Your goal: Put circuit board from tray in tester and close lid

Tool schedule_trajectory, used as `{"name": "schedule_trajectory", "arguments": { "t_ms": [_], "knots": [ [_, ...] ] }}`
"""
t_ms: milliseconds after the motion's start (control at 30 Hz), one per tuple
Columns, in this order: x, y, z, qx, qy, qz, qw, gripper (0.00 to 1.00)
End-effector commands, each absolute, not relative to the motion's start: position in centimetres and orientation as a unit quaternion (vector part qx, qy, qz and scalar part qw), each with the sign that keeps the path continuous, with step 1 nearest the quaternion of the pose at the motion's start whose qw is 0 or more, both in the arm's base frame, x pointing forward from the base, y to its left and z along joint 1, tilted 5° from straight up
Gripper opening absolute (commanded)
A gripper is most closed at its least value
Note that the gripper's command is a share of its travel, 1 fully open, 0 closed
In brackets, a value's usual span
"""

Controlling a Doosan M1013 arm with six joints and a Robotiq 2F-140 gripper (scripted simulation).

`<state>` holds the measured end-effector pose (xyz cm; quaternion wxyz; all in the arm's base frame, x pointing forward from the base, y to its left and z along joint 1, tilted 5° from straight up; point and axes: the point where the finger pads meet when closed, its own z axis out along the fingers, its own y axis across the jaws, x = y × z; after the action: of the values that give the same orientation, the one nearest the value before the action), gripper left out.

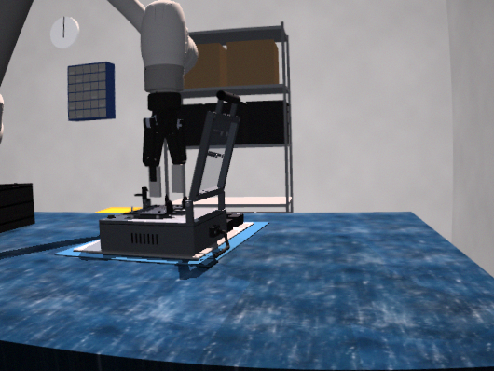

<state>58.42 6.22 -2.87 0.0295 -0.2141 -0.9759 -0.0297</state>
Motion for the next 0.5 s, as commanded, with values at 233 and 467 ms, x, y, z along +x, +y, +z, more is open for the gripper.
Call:
{"name": "schedule_trajectory", "arguments": {
  "t_ms": [233,467],
  "knots": [
    [58.42,6.27,-3.65,-0.214,-0.976,-0.030,0.029,0.58],
    [58.42,6.27,-3.65,-0.214,-0.976,-0.030,0.029,0.58]
  ]
}}
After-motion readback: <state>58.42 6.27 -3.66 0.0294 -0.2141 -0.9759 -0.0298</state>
